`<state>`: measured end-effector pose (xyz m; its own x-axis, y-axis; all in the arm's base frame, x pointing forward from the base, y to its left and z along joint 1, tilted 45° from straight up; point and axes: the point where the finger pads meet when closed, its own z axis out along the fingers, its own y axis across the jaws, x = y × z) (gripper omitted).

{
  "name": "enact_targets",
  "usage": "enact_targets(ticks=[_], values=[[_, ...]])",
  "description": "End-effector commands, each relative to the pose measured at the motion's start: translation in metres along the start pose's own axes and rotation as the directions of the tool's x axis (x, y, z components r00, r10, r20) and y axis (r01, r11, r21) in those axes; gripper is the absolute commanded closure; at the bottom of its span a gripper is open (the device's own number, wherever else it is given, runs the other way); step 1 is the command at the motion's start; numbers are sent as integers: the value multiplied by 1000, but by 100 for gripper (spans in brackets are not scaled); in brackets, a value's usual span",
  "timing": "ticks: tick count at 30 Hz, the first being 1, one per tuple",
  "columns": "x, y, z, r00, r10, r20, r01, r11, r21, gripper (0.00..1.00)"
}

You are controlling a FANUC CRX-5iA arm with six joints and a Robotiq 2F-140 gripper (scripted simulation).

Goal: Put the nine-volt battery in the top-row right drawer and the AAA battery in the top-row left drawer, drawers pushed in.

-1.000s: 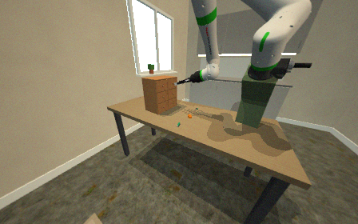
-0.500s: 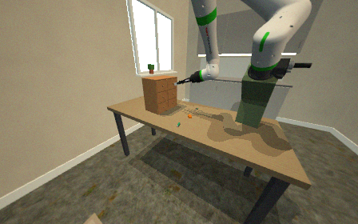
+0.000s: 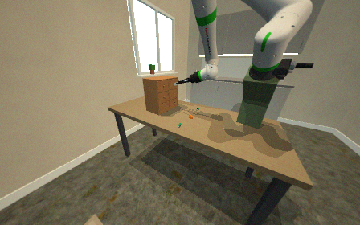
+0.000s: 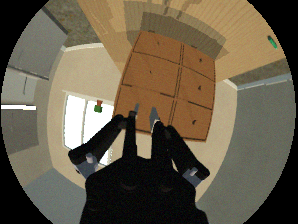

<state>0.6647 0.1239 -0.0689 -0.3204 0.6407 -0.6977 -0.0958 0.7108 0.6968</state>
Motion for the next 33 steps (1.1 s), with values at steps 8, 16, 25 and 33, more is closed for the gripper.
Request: enact_targets(ticks=[8, 16, 25, 33], values=[[-4, 0, 12, 1000, 0, 0, 0, 1000, 0, 80], [-5, 0, 13, 1000, 0, 0, 0, 1000, 0, 80], [-5, 0, 13, 1000, 0, 0, 0, 1000, 0, 80], [-5, 0, 13, 1000, 0, 0, 0, 1000, 0, 80]])
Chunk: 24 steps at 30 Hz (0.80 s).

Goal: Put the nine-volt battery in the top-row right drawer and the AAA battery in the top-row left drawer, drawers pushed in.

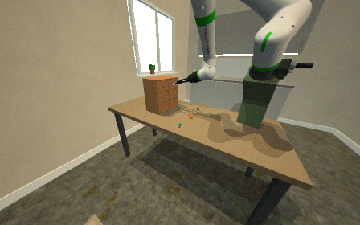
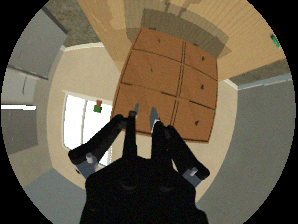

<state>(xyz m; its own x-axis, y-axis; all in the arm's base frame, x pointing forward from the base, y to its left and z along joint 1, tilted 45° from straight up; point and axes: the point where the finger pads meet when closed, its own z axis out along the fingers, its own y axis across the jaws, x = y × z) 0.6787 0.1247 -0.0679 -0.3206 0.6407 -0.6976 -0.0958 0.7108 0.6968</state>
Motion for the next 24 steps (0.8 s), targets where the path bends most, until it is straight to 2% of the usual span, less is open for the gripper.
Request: enact_targets(ticks=[1, 4, 5, 24], values=[[0, 0, 0, 1000, 0, 0, 0, 1000, 0, 80], [0, 0, 0, 1000, 0, 0, 0, 1000, 0, 80], [0, 0, 0, 1000, 0, 0, 0, 1000, 0, 92], [0, 0, 0, 1000, 0, 0, 0, 1000, 0, 92]])
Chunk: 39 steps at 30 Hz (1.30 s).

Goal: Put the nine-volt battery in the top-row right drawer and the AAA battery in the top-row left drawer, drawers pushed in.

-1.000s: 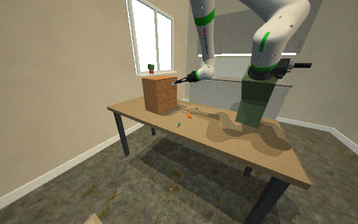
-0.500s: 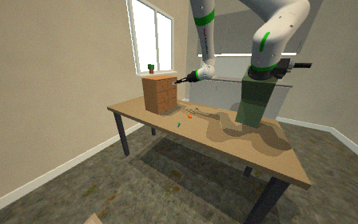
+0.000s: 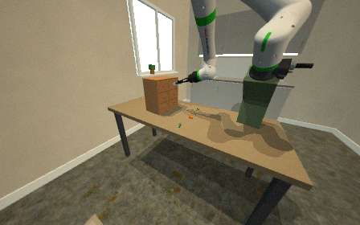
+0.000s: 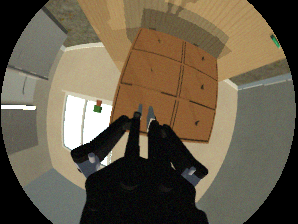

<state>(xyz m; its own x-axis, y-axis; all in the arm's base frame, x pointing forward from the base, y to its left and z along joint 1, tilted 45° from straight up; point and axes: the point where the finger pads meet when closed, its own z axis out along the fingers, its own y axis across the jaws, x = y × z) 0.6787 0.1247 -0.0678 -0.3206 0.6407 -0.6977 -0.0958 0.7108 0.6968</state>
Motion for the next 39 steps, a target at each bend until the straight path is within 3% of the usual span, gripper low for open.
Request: enact_targets(ticks=[1, 39], values=[[0, 0, 0, 1000, 0, 0, 0, 1000, 0, 92], [7, 0, -19, 1000, 0, 0, 0, 1000, 0, 92]])
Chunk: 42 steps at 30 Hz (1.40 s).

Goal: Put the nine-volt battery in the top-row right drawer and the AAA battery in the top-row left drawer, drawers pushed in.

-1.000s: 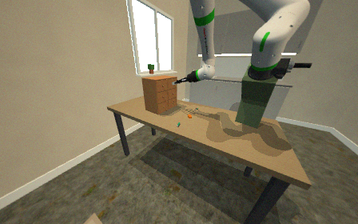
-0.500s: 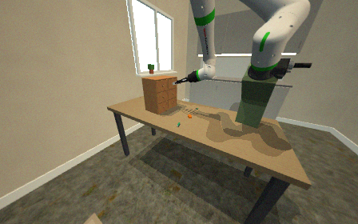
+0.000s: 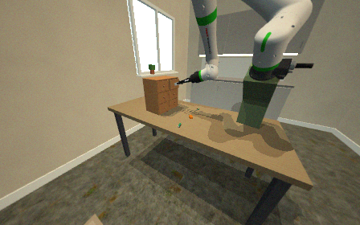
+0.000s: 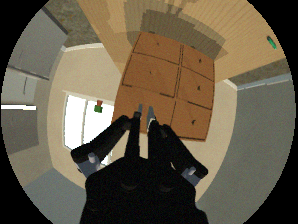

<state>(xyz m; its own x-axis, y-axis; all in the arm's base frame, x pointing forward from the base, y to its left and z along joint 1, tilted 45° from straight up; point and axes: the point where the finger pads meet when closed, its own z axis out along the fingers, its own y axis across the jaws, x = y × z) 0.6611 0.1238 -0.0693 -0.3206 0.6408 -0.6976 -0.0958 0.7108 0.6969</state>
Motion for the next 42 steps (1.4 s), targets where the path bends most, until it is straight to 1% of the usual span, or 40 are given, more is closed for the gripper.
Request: enact_targets(ticks=[1, 5, 20, 42], values=[[1, 0, -4, 1000, 0, 0, 0, 1000, 0, 92], [2, 0, -7, 1000, 0, 0, 0, 1000, 0, 92], [10, 0, -27, 1000, 0, 0, 0, 1000, 0, 92], [16, 0, -45, 1000, 0, 0, 0, 1000, 0, 92]])
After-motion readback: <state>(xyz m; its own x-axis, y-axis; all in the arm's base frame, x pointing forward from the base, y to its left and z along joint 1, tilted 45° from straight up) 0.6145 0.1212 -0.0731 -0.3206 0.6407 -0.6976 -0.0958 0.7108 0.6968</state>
